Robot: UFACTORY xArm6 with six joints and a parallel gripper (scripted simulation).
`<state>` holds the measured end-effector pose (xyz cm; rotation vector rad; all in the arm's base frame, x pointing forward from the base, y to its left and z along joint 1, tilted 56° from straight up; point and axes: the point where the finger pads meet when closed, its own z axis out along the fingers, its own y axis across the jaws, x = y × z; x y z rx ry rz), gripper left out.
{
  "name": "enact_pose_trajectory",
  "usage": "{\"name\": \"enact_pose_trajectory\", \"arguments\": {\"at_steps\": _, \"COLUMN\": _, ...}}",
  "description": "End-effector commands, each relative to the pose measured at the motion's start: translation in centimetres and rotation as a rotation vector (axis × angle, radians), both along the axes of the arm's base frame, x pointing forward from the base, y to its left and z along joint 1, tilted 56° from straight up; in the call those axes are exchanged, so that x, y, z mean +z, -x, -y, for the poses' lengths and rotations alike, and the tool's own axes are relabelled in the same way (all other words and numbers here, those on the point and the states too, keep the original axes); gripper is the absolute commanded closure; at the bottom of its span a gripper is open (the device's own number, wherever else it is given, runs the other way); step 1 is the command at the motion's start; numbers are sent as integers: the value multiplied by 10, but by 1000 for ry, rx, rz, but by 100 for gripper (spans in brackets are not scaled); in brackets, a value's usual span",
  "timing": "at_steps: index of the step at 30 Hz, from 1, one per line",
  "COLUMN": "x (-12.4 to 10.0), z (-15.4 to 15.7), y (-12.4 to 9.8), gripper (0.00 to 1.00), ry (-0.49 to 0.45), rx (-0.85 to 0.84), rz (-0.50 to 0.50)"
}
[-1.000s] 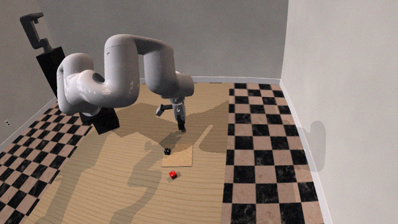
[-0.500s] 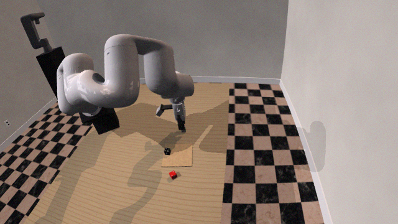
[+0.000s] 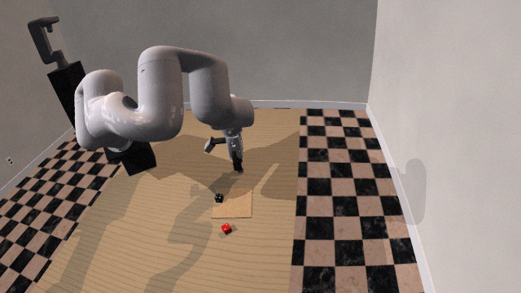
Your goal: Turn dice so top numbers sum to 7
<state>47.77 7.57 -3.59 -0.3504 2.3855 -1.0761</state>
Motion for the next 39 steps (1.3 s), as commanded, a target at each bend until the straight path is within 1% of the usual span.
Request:
{"name": "enact_pose_trajectory", "arguments": {"at_steps": 1, "x": -2, "z": 1, "y": -2, "gripper": 58, "ry": -1, "rx": 2, "rz": 1}}
{"name": "enact_pose_trajectory", "arguments": {"at_steps": 13, "x": -12, "z": 13, "y": -13, "gripper": 58, "ry": -1, "rx": 2, "rz": 1}}
{"name": "enact_pose_trajectory", "arguments": {"at_steps": 39, "x": -14, "z": 15, "y": -14, "gripper": 58, "ry": -1, "rx": 2, "rz": 1}}
